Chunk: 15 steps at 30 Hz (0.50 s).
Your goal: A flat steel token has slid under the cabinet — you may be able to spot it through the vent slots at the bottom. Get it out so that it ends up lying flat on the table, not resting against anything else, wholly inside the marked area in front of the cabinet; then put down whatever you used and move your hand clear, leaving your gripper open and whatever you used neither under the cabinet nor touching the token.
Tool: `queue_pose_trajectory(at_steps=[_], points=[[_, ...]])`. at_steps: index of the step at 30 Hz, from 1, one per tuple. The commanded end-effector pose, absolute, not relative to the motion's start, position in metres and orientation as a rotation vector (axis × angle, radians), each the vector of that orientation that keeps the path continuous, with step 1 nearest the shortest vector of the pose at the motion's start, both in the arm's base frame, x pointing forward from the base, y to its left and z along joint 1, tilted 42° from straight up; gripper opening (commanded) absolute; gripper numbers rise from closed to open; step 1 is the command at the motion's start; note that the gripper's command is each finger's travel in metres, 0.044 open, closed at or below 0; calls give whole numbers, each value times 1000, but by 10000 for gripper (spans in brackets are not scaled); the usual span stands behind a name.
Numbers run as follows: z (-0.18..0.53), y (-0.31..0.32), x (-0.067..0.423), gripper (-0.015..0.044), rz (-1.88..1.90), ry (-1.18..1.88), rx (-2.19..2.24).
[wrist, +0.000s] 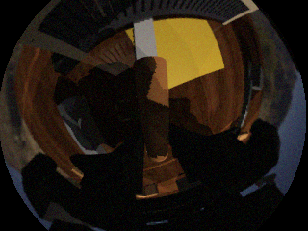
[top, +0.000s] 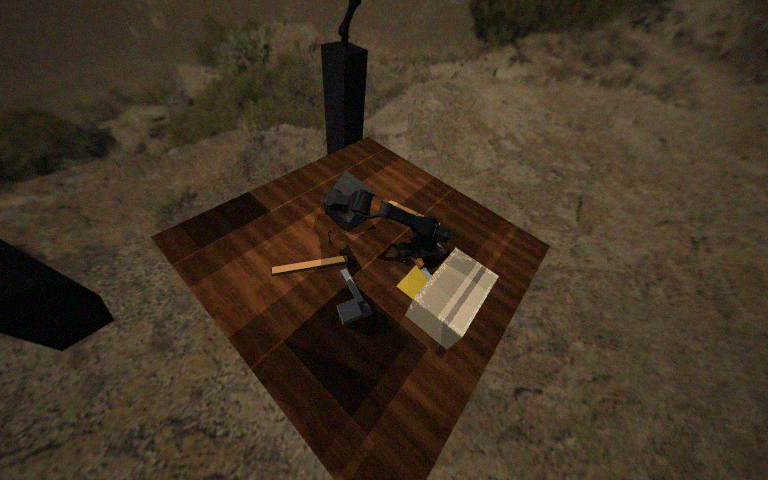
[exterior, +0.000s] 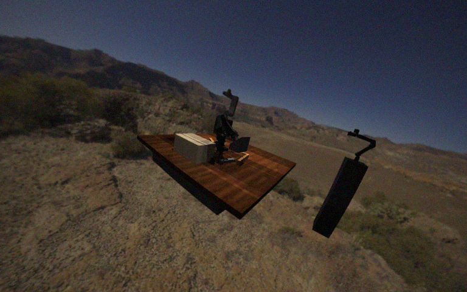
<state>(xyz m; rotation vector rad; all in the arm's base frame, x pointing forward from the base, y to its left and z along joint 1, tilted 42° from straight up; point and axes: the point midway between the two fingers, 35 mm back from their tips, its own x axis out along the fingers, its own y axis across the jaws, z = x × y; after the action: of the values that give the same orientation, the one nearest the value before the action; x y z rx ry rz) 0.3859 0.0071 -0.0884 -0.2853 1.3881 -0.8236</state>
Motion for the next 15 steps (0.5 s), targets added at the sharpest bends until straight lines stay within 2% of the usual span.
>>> queue_pose_trajectory(at_steps=[1, 15], points=[[-87, 5, 389, 0, -823, 1387, -282], [-78, -7, 383, 0, -823, 1387, -283]])
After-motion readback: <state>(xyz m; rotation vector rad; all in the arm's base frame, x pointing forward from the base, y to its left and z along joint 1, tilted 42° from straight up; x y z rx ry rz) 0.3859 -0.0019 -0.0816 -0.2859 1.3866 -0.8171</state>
